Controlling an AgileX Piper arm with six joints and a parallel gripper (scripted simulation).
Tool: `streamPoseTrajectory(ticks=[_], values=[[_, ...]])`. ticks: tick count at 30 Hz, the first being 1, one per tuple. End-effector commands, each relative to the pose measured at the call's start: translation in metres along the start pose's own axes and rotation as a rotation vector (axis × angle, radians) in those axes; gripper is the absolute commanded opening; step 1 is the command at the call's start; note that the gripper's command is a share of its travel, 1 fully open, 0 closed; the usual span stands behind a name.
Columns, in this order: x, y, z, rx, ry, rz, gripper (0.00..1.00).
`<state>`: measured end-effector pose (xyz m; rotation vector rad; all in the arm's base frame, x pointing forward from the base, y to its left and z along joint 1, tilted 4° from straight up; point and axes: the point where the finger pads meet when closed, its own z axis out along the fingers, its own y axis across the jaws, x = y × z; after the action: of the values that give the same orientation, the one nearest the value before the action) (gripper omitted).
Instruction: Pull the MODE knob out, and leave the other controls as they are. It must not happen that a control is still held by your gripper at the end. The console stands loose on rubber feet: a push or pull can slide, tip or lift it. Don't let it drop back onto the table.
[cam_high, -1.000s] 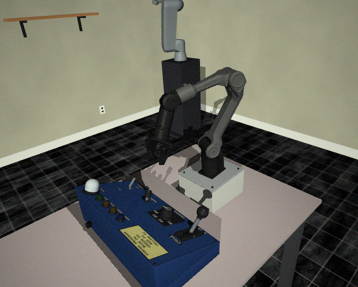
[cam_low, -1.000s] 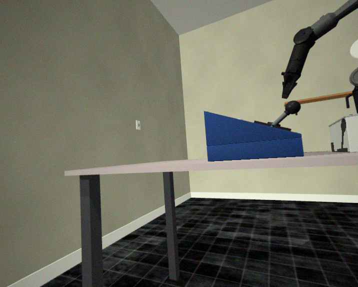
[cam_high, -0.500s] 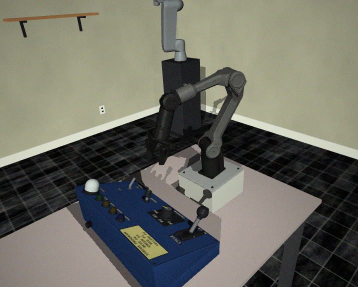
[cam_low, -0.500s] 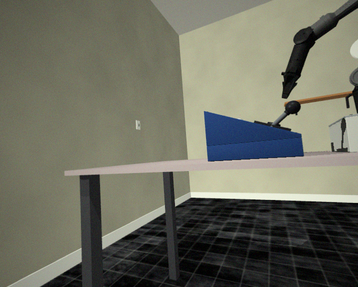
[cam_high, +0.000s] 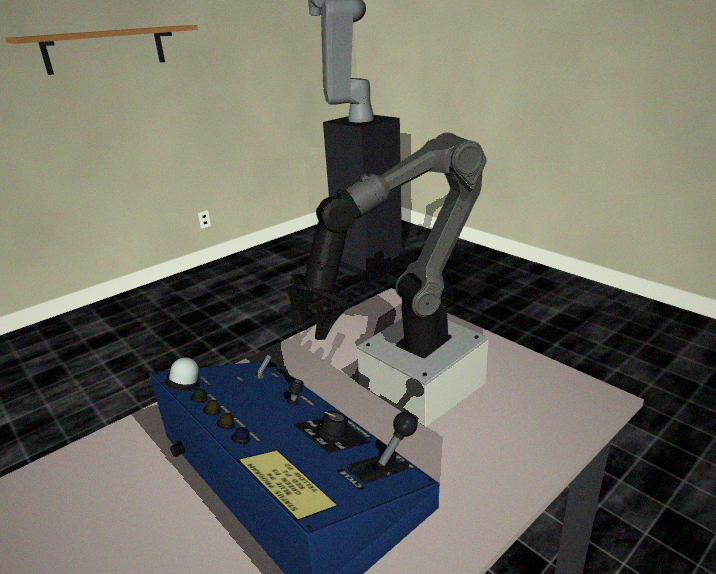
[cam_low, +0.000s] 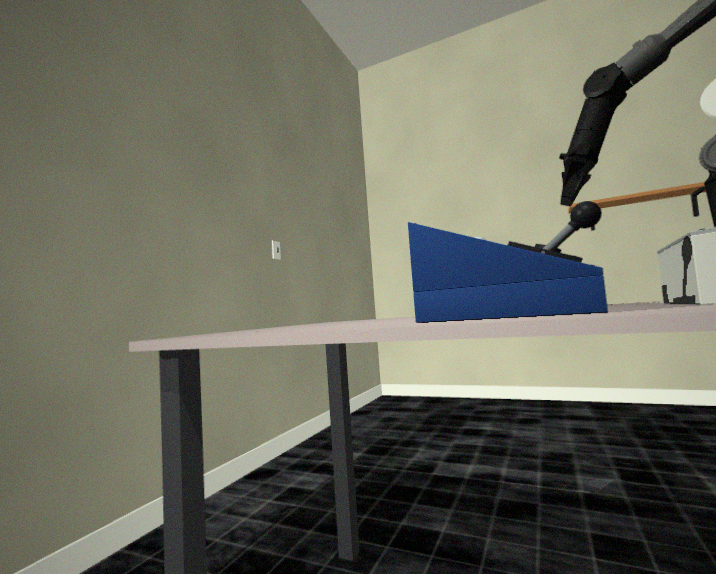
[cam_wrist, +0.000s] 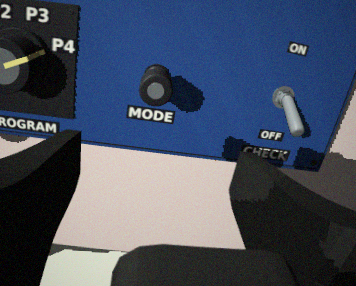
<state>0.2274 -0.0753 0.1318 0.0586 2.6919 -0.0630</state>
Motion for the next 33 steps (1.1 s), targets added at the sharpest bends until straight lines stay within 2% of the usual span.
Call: streamPoseTrajectory(ticks=[1,7,9,24,33], values=[[0.000,0.000,0.007,-0.001,0.001,0.001,0.94],[0.000,0.001,0.032,-0.001,0.001,0.001,0.94],[0.000,0.001,0.032,-0.001,0.001,0.001,0.94],[-0.001,0.002,0.103,-0.001,0.001,0.001,0.94],[-0.001,0.002,0.124,-0.001,0.001,0.001,0.94]])
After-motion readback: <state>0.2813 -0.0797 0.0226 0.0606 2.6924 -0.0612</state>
